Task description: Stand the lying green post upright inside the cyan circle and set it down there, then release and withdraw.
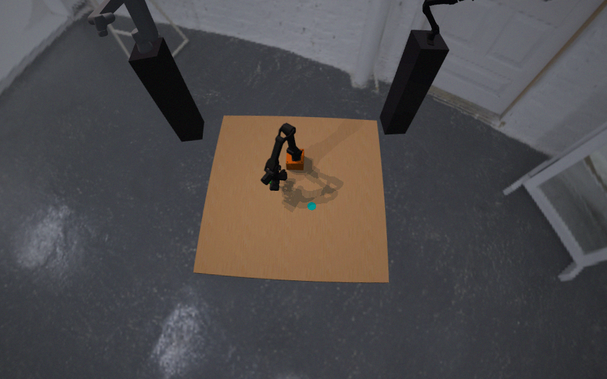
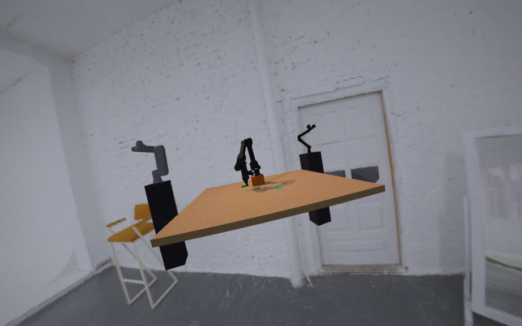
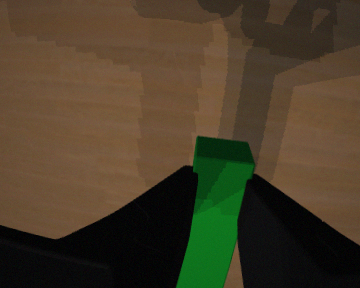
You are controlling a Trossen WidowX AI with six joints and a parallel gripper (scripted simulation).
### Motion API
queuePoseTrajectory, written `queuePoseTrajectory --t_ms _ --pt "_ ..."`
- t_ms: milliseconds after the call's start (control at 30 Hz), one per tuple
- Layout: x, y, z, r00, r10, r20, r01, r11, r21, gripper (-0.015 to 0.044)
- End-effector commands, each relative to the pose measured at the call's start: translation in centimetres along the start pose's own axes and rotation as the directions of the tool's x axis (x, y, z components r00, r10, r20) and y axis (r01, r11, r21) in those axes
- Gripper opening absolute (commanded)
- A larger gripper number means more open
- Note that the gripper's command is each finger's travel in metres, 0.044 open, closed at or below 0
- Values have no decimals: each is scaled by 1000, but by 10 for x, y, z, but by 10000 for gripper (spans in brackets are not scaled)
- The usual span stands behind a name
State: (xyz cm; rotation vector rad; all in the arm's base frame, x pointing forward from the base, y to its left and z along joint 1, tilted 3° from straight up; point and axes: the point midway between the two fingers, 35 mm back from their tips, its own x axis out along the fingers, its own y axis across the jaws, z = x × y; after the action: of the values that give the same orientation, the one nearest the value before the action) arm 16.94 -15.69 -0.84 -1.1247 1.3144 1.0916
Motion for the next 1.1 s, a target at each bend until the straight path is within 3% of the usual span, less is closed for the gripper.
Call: queuePoseTrajectory --t_ms 0,667,1067 --pt "-14 -3 -3 1000 -12 -13 12 1000 4 23" --pt "-76 4 2 1000 -12 -12 12 1000 4 23" --pt "-81 -10 11 1000 -14 -6 14 1000 19 23"
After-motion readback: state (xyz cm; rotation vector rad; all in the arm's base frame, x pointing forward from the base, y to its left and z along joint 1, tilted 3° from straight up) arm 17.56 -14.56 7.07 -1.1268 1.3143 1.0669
